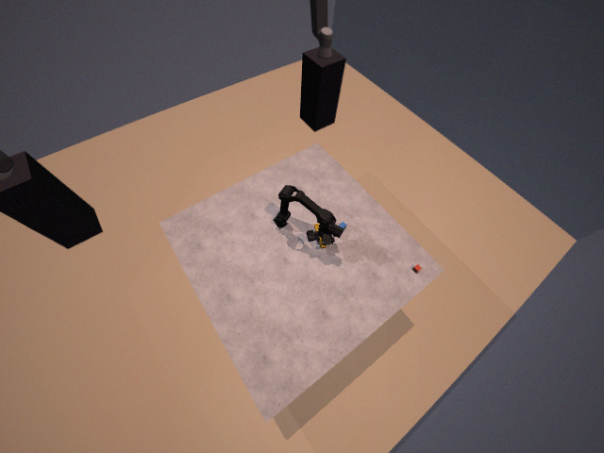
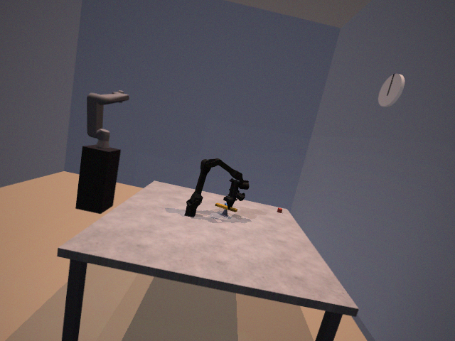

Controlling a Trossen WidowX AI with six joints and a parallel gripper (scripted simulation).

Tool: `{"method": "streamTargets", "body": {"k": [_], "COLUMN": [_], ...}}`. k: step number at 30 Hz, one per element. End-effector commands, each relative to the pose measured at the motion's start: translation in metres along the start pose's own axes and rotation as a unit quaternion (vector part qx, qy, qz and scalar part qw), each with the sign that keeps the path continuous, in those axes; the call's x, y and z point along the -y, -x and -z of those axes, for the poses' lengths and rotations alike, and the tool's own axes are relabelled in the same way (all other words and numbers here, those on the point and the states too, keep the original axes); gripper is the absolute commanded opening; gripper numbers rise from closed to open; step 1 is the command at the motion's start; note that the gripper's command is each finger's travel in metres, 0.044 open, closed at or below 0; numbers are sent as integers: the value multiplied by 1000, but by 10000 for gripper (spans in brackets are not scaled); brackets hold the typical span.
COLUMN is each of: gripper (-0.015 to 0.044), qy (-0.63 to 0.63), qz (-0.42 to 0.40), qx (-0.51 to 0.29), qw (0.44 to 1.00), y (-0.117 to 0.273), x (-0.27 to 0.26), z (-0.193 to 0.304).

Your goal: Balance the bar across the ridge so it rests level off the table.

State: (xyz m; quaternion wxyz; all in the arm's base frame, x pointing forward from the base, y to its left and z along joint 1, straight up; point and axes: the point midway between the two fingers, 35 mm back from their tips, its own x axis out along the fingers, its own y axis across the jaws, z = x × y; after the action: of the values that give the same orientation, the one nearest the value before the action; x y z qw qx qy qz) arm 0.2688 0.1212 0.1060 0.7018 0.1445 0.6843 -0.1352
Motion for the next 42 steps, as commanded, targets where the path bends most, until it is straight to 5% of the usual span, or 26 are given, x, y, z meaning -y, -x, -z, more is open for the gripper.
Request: {"method": "streamTargets", "body": {"k": [1, 42], "gripper": [0, 0], "qy": [-2, -2], "qz": [-1, -1], "qx": [-2, -2], "qw": [1000, 1000], "y": [-1, -5], "x": [0, 0], "z": [1, 1]}}
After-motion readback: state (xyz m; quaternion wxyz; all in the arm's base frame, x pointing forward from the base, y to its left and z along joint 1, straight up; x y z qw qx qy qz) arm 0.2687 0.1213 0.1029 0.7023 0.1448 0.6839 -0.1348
